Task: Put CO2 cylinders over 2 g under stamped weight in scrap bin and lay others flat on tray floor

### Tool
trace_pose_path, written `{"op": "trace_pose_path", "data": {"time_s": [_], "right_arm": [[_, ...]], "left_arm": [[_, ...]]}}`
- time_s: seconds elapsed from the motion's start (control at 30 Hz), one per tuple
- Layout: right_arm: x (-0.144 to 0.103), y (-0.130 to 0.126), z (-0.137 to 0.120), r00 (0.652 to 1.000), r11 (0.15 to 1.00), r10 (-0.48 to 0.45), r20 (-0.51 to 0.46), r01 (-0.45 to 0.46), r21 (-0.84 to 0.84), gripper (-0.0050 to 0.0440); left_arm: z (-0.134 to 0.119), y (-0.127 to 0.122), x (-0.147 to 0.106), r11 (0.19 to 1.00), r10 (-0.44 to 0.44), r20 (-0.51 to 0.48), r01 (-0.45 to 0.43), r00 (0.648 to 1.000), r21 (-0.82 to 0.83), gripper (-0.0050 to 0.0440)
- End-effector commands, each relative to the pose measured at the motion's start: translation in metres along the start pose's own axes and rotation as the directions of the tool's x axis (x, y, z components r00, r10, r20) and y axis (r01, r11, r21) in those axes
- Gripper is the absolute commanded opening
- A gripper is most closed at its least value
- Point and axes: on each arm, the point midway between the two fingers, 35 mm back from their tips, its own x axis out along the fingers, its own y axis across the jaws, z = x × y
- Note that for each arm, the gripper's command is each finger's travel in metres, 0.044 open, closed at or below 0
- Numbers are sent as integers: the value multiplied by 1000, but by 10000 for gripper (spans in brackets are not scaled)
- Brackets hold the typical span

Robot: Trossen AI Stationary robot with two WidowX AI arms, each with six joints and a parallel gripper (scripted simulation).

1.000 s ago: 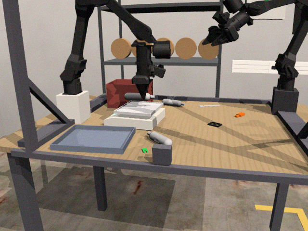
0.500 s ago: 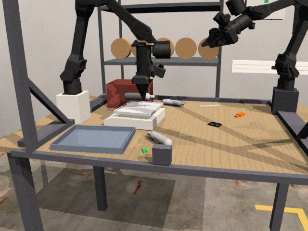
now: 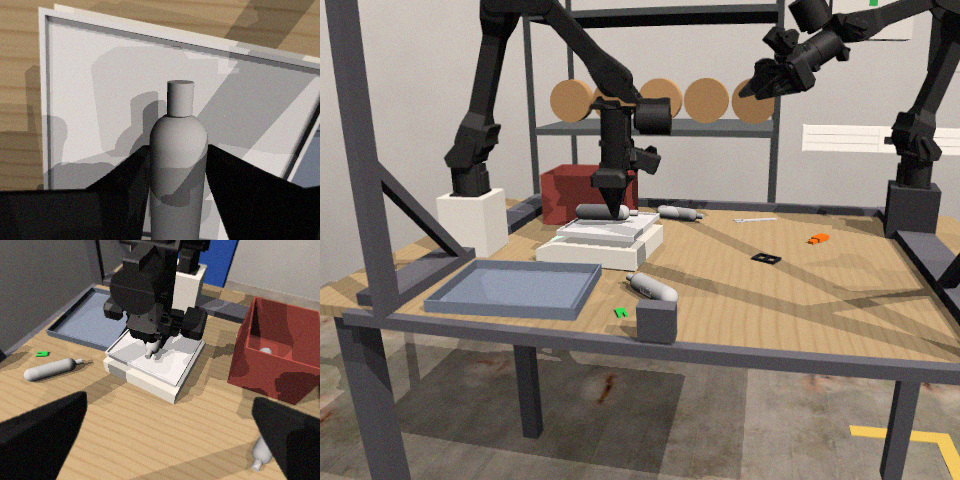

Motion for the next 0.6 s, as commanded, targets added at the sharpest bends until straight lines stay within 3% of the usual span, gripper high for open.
{"op": "trace_pose_path", "data": {"time_s": [0.0,0.33,0.37,0.5,0.57], "right_arm": [[-3,1,6,1000,1000,2,17,-2,-1,440],[-3,1,6,1000,1000,2,17,-2,-1,440],[-3,1,6,1000,1000,2,17,-2,-1,440],[-3,1,6,1000,1000,2,17,-2,-1,440],[-3,1,6,1000,1000,2,17,-2,-1,440]], "left_arm": [[10,0,-4,1000,2,29,-2,1000,-1,-50],[11,0,-5,1000,2,29,-2,1000,-1,-50],[11,0,-5,1000,2,29,-2,1000,-1,24],[11,0,-5,1000,2,29,-2,1000,-1,120],[11,0,-5,1000,2,29,-2,1000,-1,120]]}}
